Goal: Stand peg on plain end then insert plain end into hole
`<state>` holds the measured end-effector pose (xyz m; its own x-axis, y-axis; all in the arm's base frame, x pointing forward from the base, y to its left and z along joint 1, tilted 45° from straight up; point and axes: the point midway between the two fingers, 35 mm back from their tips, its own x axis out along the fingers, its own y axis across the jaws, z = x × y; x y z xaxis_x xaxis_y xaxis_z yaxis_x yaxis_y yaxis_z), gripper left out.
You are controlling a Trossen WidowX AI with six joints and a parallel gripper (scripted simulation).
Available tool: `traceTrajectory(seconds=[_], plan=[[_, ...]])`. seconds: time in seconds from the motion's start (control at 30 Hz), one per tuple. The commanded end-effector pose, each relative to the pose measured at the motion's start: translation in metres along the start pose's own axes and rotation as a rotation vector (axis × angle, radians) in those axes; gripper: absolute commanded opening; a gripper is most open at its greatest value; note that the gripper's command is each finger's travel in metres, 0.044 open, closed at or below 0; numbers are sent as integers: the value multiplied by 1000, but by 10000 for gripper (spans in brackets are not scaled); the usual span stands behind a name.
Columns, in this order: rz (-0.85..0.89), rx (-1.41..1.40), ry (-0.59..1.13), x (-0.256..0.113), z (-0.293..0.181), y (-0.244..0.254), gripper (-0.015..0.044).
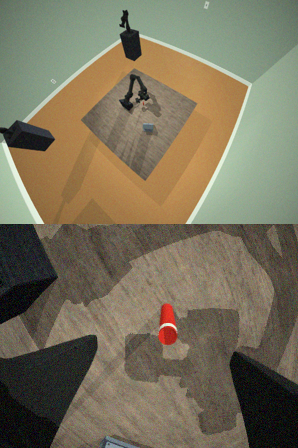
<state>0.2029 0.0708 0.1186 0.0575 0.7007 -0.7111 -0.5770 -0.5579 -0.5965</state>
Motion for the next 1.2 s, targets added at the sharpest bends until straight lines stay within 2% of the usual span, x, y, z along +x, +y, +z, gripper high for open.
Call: traceTrajectory(seconds=[0.0, 1.17], plan=[[-6, -15, -1, 1, 0, -1, 440], [-8, -15, -1, 57, 0, -2, 440]])
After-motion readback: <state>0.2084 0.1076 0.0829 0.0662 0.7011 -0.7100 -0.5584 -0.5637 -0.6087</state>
